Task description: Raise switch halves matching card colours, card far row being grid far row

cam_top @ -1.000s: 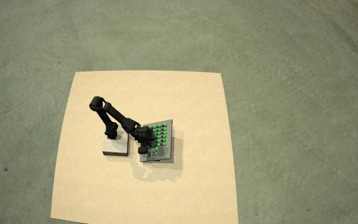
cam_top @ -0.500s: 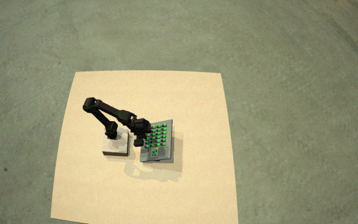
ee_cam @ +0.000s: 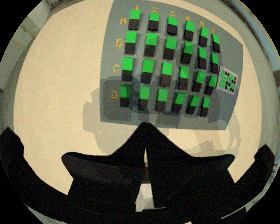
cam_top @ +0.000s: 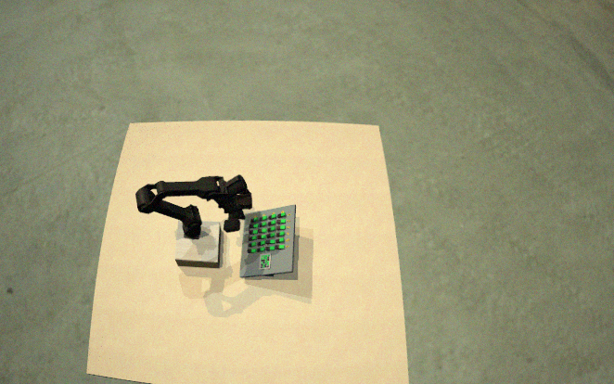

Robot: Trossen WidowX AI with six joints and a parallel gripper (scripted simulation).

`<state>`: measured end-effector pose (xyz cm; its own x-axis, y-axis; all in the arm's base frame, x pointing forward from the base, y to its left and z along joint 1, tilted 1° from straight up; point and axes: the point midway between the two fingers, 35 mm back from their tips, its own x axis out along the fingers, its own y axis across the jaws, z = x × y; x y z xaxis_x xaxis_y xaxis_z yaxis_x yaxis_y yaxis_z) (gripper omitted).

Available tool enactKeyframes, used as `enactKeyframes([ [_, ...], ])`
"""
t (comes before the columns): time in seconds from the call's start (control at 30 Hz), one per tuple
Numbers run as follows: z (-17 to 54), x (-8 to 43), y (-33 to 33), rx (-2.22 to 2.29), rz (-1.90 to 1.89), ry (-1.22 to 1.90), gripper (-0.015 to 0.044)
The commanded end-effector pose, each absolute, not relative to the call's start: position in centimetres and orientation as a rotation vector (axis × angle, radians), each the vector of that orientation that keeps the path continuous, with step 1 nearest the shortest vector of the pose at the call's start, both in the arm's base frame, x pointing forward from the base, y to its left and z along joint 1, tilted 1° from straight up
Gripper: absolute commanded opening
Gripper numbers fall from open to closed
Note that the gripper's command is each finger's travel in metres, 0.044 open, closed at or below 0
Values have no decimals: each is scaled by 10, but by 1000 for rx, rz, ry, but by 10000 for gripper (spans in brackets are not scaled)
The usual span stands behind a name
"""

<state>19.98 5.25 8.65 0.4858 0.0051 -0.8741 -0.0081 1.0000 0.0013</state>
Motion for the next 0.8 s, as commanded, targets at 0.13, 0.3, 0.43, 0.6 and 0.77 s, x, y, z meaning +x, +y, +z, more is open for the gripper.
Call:
enactKeyframes([
  [0.13, 56, 213, 53, 2, -4, 1033, 0],
  [0.3, 53, 215, 53, 2, -4, 1033, 0],
  [0.43, 47, 218, 53, 2, -4, 1033, 0],
  [0.6, 43, 220, 53, 2, -4, 1033, 0],
  [0.77, 36, 224, 53, 2, -4, 1032, 0],
])
